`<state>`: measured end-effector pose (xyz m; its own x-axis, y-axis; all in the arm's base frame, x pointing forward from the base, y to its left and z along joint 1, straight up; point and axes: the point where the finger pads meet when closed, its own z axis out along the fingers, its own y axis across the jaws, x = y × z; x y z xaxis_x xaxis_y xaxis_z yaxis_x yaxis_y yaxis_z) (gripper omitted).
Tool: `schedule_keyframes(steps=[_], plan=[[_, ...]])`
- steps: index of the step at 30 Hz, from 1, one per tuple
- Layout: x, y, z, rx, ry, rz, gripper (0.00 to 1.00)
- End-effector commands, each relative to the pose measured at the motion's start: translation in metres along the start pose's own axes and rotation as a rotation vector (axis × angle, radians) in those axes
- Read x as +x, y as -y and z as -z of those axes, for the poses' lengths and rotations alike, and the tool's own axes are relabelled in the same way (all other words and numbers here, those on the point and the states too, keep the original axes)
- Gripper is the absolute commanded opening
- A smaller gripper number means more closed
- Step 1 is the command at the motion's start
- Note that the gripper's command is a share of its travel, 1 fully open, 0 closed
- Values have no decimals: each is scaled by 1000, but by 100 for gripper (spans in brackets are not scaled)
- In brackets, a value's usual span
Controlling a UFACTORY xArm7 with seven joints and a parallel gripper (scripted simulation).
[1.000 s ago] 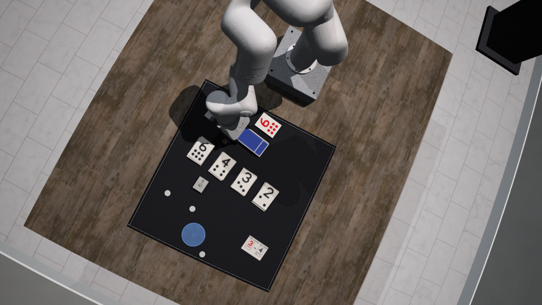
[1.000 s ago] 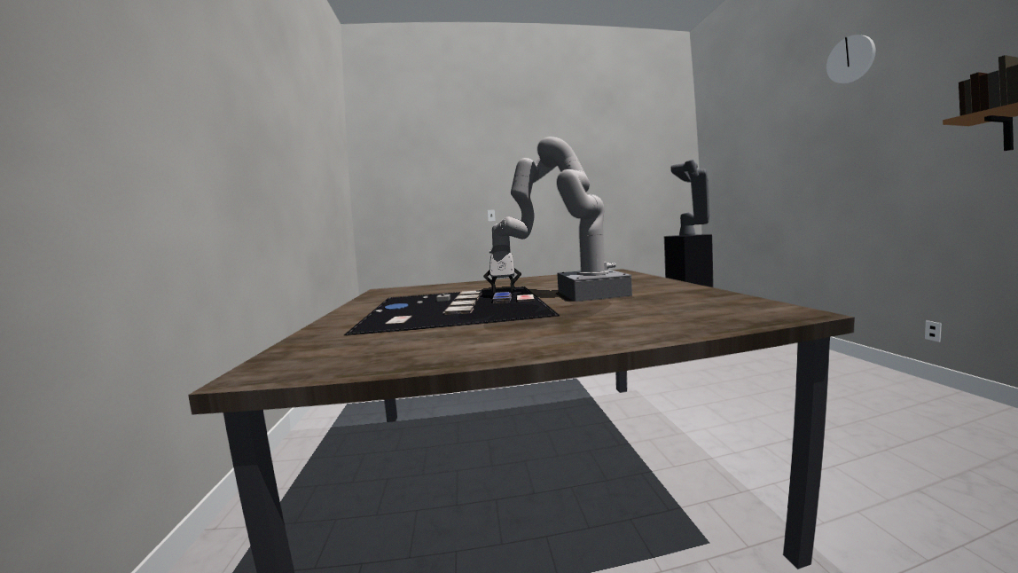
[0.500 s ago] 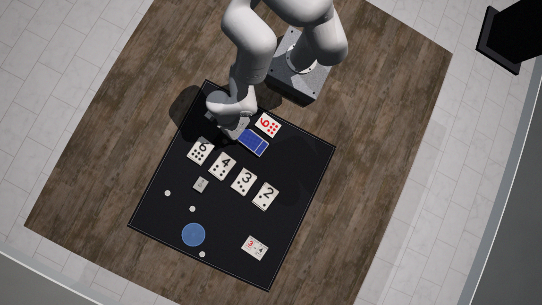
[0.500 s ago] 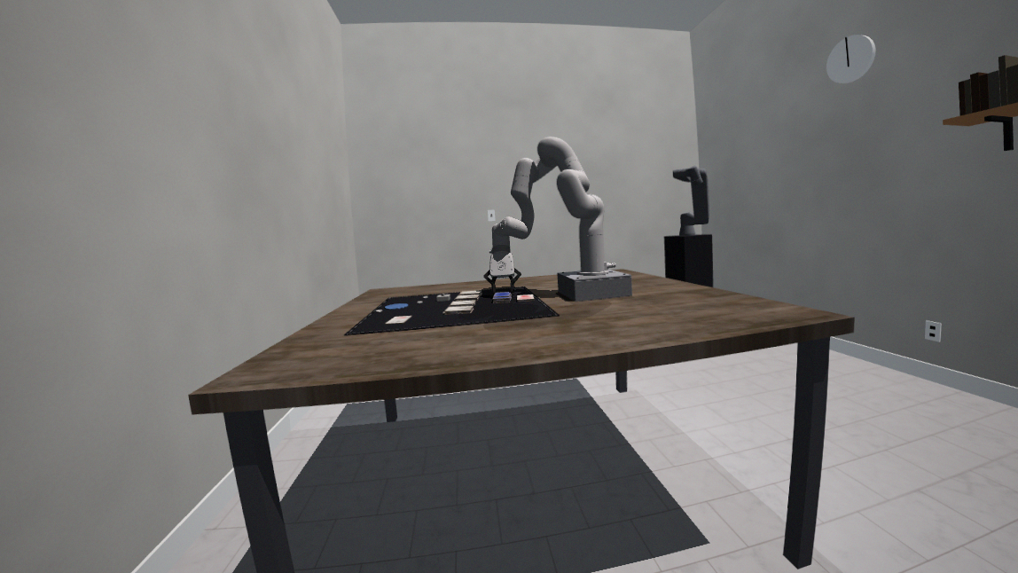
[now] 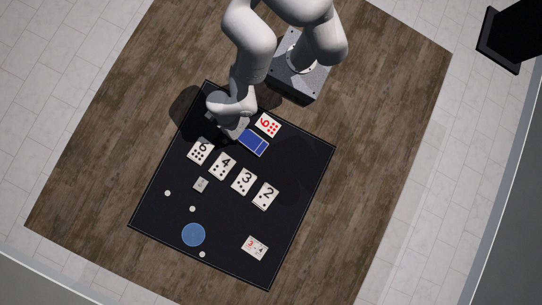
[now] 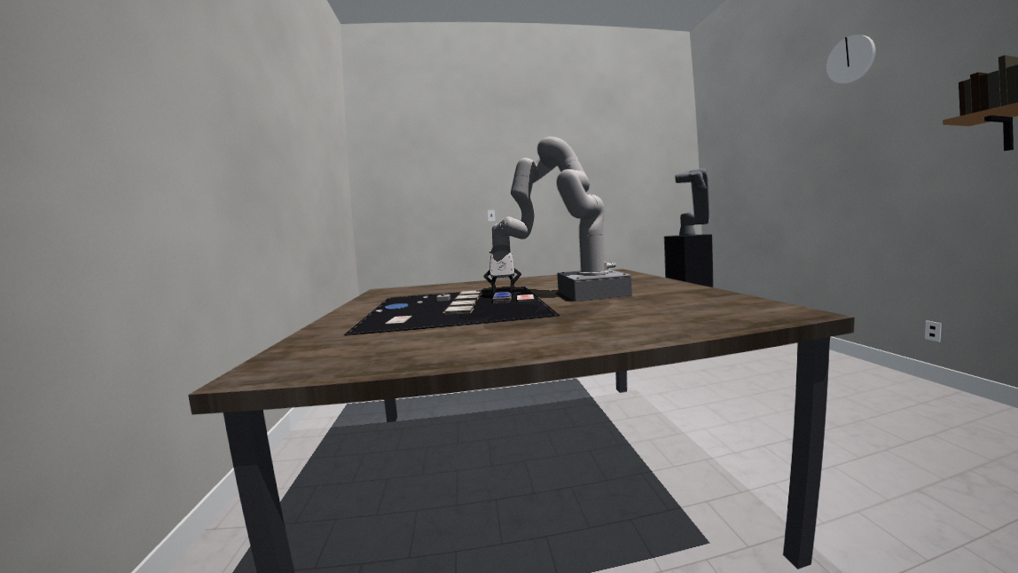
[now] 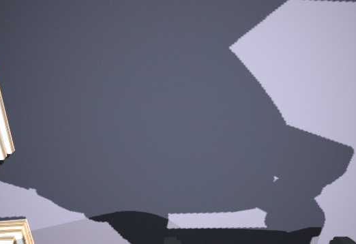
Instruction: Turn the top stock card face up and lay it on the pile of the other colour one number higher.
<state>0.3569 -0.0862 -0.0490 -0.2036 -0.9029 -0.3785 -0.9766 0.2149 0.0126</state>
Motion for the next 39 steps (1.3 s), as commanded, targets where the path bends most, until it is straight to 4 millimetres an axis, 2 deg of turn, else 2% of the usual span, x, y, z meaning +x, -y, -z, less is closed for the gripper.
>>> schedule_keyframes(steps=[1,28,39], plan=[[0,1,1,3,-1,1,74],[0,1,1,3,-1,1,74],[-3,1,8,3,-1,1,74]])
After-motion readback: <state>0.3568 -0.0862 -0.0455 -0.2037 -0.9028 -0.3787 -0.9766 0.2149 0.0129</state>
